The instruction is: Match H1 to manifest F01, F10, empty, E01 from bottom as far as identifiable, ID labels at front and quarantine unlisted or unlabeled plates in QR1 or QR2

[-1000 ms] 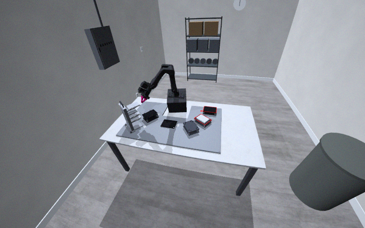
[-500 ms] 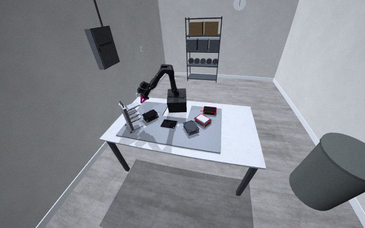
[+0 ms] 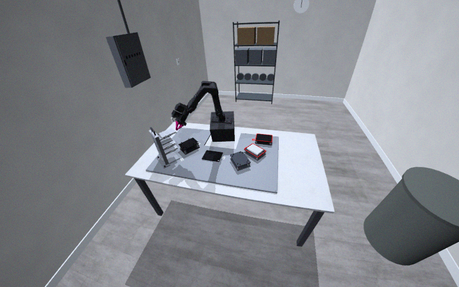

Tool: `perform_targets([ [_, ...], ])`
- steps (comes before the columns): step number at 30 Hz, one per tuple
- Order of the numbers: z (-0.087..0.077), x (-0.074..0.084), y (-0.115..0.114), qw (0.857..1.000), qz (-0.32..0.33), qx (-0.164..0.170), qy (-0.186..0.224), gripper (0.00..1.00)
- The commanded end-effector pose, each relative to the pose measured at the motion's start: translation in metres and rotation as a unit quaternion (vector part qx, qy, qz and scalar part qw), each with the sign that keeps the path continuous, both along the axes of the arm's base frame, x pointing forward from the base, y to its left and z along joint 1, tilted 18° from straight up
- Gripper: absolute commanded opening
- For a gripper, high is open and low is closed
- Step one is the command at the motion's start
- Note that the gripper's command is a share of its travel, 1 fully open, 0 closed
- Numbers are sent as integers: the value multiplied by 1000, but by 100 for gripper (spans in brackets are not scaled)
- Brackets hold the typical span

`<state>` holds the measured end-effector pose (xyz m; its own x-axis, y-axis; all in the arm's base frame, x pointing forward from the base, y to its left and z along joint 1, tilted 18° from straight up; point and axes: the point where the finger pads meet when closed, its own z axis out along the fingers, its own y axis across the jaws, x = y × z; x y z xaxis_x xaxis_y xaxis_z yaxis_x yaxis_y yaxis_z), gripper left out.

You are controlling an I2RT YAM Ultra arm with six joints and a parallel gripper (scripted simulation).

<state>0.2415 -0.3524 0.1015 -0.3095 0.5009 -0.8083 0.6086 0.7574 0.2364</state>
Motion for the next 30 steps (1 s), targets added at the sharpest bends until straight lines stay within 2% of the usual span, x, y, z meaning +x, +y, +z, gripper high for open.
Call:
perform_targets([
  [1,8,1,-5,1000,-2,-10,-4,0],
  [30,12,14,-16,1000,-2,-10,-5,0],
])
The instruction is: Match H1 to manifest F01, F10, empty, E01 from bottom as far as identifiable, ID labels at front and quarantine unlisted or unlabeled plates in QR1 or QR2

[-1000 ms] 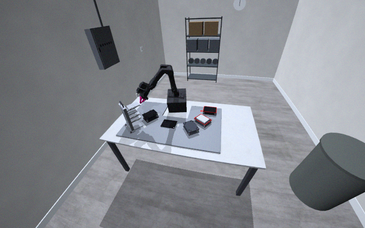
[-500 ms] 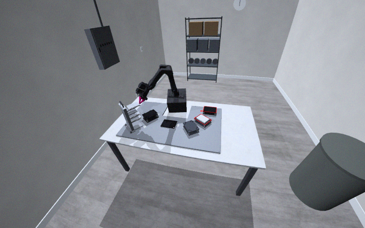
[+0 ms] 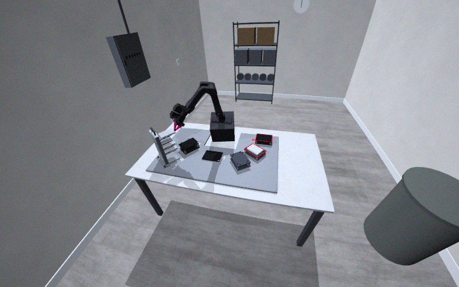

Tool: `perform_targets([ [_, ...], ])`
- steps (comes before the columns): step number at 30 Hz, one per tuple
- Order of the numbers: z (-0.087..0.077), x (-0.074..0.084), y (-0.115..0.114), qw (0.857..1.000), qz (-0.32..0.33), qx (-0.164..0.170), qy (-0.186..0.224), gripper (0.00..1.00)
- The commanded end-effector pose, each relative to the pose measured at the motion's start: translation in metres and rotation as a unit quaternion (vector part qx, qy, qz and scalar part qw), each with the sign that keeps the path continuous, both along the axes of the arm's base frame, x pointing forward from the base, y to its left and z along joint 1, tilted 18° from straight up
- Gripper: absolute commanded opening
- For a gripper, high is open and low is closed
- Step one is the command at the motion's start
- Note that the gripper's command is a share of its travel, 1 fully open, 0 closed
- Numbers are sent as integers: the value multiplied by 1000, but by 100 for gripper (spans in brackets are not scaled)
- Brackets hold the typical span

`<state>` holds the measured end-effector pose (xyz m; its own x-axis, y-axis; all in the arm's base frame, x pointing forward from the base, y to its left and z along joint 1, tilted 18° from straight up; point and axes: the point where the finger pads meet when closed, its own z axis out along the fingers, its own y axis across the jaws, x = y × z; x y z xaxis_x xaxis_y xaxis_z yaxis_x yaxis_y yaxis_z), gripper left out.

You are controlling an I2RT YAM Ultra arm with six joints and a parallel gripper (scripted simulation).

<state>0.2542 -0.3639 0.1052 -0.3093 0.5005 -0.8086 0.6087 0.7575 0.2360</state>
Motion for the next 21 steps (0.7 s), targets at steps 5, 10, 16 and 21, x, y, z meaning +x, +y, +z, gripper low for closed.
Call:
perform_targets([
  [5,9,3,-7,1000,-2,-10,-4,0],
  [10,10,6,-9,1000,-2,-10,-5,0],
  [16,10,8,-11,1000,-2,-10,-5,0],
  [21,11,10,-13,1000,-2,-10,-5,0],
])
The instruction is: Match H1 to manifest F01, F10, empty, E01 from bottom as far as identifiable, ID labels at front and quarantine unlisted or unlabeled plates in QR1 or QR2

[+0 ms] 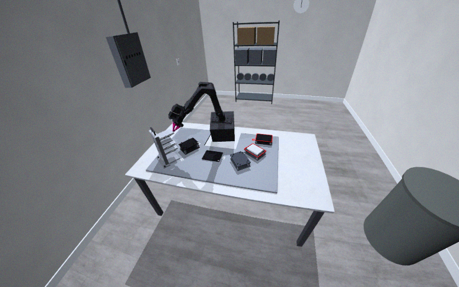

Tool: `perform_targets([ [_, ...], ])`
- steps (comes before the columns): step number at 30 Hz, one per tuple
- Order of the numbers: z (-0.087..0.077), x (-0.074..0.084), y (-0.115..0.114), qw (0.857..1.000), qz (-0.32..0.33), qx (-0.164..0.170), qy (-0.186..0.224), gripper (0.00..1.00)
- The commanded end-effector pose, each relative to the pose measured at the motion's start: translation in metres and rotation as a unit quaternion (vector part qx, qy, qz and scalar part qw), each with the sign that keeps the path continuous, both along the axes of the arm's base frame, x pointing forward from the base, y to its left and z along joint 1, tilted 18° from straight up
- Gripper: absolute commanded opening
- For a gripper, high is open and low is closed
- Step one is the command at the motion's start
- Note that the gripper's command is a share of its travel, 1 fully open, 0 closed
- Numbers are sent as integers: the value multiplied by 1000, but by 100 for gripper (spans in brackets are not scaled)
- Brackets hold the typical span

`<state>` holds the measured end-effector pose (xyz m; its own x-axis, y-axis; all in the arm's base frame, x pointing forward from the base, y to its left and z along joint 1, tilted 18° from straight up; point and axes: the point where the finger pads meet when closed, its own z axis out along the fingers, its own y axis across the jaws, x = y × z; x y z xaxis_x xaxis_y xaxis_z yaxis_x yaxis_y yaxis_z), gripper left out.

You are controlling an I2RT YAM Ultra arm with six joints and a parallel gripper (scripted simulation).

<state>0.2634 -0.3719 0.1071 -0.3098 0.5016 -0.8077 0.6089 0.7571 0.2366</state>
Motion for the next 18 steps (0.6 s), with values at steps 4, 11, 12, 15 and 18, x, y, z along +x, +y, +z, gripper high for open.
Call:
perform_targets([
  [4,10,3,-7,1000,-2,-11,-5,0],
  [11,10,5,-9,1000,-2,-11,-5,0],
  [12,10,6,-9,1000,-2,-11,-5,0],
  [15,11,7,-11,1000,-2,-11,-5,0],
  [18,11,9,-12,1000,-2,-11,-5,0],
])
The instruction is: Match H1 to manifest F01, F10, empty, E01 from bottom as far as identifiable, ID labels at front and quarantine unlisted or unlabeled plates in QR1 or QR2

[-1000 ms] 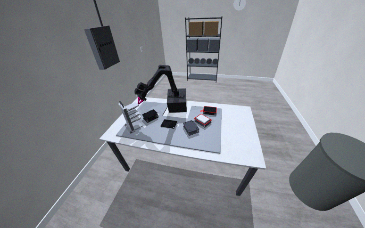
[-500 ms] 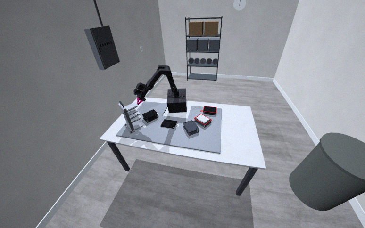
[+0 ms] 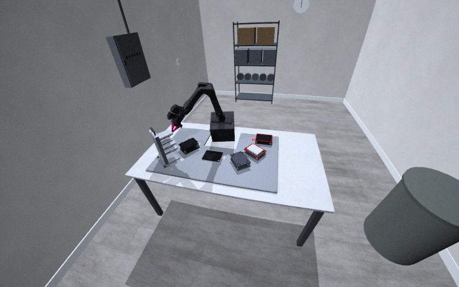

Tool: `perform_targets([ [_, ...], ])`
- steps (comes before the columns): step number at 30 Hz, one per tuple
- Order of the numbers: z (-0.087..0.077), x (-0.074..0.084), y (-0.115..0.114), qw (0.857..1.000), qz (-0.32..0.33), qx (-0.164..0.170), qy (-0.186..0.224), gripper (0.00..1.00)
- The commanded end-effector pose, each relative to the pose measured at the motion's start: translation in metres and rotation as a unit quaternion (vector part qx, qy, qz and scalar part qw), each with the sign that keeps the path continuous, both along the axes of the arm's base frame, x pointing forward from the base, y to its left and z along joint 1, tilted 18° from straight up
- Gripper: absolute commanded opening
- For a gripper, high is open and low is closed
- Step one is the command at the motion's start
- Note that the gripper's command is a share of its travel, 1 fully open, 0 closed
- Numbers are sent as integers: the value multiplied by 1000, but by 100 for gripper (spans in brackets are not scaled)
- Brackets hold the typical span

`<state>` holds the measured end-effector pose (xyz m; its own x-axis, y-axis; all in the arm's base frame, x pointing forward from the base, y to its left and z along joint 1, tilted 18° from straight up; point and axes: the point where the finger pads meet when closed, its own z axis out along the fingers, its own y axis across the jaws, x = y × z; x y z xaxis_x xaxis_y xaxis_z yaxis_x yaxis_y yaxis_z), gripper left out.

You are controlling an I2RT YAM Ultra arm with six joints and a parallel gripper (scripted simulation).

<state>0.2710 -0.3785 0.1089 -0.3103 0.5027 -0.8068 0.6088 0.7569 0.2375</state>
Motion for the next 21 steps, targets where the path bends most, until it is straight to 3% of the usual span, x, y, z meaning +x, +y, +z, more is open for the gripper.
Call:
perform_targets([
  [1,10,2,-6,1000,-2,-12,-5,0],
  [21,11,5,-9,1000,-2,-12,-5,0],
])
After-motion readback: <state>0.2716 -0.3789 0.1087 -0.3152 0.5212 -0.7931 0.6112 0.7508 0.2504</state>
